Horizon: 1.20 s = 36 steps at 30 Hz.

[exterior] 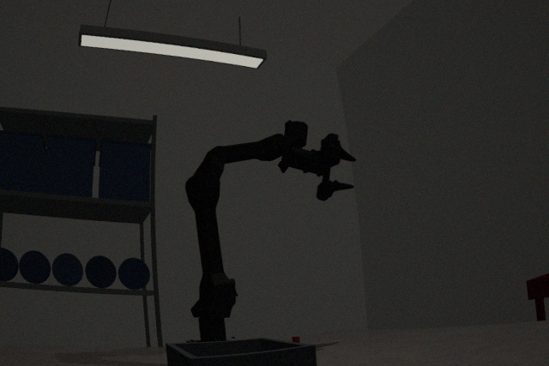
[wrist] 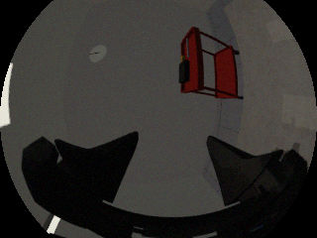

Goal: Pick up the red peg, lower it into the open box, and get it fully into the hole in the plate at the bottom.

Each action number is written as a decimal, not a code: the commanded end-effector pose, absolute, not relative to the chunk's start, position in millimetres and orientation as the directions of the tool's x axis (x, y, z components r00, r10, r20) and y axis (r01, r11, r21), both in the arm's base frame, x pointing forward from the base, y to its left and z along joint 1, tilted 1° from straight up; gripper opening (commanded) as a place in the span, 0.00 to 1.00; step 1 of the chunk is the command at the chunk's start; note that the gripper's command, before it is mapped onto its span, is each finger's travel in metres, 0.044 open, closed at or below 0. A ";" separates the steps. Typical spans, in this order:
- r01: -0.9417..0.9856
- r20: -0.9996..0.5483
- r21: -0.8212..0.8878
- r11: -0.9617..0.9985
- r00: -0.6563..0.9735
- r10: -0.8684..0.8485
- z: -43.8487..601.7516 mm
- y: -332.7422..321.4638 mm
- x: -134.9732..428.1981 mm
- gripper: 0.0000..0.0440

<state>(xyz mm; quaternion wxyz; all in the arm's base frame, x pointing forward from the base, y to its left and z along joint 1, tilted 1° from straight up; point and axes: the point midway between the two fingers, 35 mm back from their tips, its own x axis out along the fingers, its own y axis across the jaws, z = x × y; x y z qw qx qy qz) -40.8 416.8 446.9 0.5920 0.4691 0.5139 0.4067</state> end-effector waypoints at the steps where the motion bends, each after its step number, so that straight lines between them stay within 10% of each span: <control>1: -0.019 -0.231 0.971 0.237 0.155 0.961 444.8 416.6 -34.7 0.96; 15: -0.122 -0.517 0.804 0.583 0.340 0.785 343.8 386.3 95.7 1.00; 36: 0.303 -0.874 0.450 0.840 0.344 0.344 205.8 231.8 203.7 1.00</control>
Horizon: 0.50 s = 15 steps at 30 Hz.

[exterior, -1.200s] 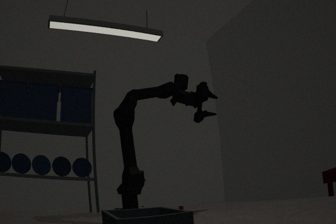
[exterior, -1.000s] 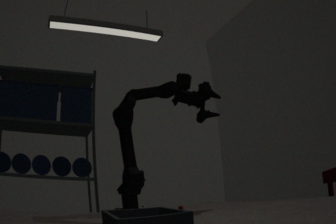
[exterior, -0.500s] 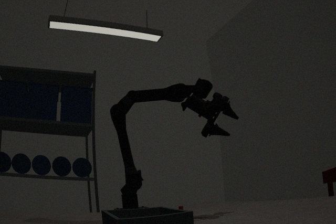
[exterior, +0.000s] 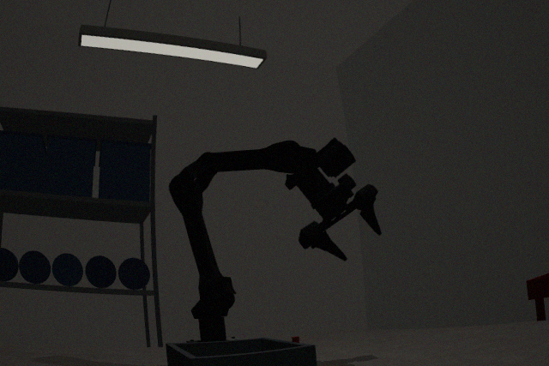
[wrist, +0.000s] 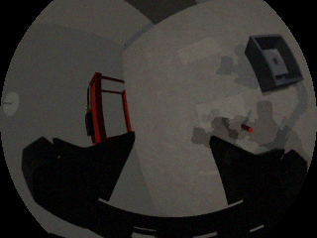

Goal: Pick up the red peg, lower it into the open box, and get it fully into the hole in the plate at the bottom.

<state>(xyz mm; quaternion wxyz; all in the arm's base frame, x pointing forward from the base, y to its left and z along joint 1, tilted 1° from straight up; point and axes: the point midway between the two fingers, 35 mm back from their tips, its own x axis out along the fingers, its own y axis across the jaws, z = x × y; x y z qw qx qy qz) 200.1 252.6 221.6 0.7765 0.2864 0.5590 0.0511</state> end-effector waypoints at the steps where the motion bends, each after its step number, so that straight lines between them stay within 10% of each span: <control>1: 0.326 -0.884 0.431 0.841 0.337 0.323 200.8 224.9 204.9 1.00; 15: 0.593 -0.983 0.158 0.790 0.171 0.069 133.0 151.1 198.2 1.00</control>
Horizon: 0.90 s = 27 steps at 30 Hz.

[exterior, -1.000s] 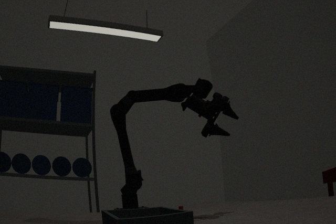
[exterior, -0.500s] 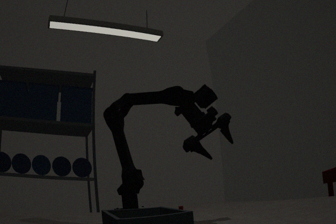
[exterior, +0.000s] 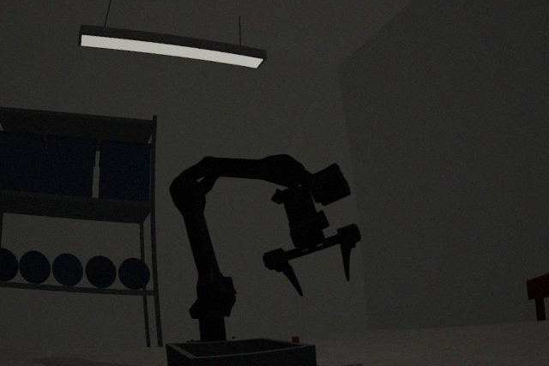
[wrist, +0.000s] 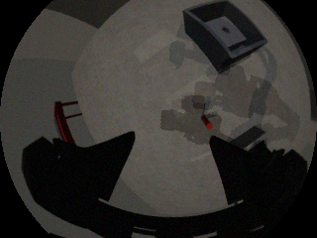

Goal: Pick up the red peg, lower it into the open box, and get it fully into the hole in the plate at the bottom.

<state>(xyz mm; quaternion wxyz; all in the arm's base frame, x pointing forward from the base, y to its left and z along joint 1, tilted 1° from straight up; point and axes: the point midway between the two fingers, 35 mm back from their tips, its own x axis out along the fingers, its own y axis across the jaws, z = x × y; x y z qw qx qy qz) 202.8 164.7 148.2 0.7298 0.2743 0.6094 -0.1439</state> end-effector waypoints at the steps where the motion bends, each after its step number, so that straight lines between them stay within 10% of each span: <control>1: 0.607 -0.986 0.138 0.782 0.156 0.054 128.1 147.5 196.7 1.00; 27: 0.801 -0.997 0.013 0.598 0.052 -0.048 11.5 120.1 180.2 1.00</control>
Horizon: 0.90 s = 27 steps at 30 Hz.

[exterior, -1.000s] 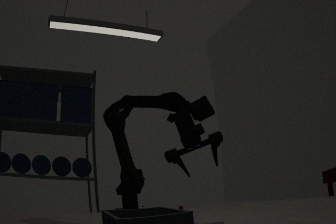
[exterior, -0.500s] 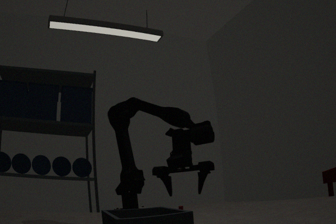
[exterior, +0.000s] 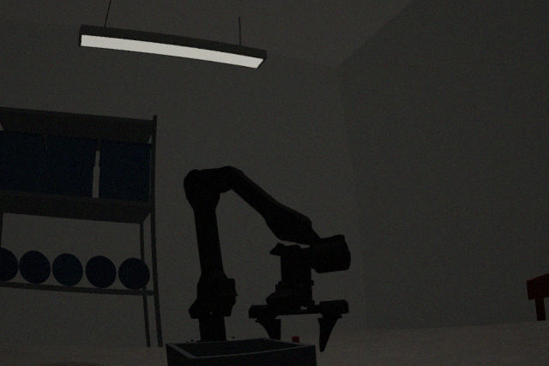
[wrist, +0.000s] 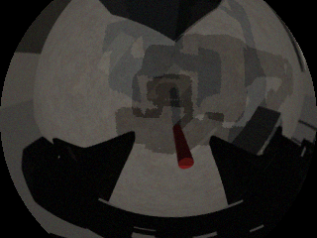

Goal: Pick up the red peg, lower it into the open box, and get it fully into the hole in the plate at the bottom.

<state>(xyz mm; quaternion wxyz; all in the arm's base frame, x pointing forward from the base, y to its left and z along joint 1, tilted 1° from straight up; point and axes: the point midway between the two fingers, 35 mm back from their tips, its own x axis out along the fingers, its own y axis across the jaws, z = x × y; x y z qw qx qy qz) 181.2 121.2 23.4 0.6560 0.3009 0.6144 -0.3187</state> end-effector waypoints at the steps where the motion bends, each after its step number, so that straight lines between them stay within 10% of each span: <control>1: 0.805 -0.997 0.016 0.593 0.054 -0.046 8.3 120.3 179.8 0.99; 19: 0.841 -0.999 -0.019 0.540 -0.035 0.018 -5.3 120.5 171.3 0.02; 27: 0.808 -0.999 0.024 0.588 0.038 -0.012 14.9 112.9 184.5 0.00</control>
